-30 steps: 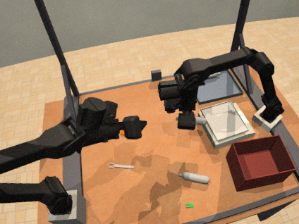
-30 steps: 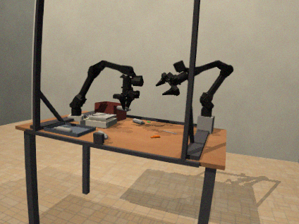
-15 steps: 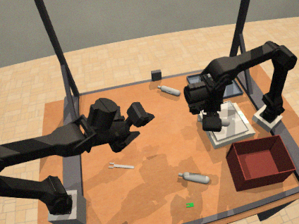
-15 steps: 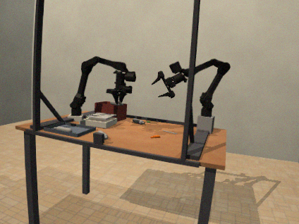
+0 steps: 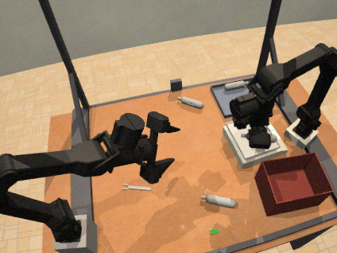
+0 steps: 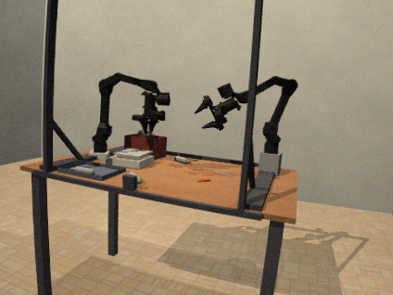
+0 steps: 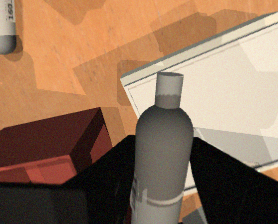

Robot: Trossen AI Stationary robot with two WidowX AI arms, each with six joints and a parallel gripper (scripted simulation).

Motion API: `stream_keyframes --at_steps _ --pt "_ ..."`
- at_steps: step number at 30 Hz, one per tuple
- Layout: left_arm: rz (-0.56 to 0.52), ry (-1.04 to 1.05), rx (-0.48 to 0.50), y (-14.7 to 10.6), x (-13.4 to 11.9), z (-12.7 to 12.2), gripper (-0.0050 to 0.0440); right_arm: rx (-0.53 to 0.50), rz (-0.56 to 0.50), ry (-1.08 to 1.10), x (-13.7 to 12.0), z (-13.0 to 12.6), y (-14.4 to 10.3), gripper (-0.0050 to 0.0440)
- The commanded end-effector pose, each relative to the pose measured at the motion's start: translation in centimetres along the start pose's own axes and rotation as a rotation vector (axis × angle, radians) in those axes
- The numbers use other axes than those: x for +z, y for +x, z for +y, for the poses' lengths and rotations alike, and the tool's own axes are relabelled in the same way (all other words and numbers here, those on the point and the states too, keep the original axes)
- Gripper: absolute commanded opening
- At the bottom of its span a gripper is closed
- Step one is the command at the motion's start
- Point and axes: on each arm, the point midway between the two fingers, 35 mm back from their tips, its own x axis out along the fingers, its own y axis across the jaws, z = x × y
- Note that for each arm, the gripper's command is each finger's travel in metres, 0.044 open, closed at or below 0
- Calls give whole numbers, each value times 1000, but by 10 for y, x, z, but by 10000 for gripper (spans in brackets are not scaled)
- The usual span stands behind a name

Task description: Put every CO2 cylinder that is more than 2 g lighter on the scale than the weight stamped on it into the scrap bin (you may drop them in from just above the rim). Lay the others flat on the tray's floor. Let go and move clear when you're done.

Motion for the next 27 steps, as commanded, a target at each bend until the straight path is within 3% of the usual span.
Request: stream_keyframes --at_steps 1,10,12,23,27 --pt "-33 3 18 -10 -18 -2 -50 -18 36 -211 -14 -7 9 440" --pt "-28 3 15 -7 -38 -6 -50 12 75 -595 -28 -1 25 440" --pt "-28 3 15 -7 -38 -6 -50 12 75 -595 -28 -1 25 440" --pt "-16 5 8 7 -40 -6 -50 69 107 -1071 -45 9 42 440" --pt "-30 5 18 -6 -36 -4 -50 80 107 -1130 -47 12 45 440"
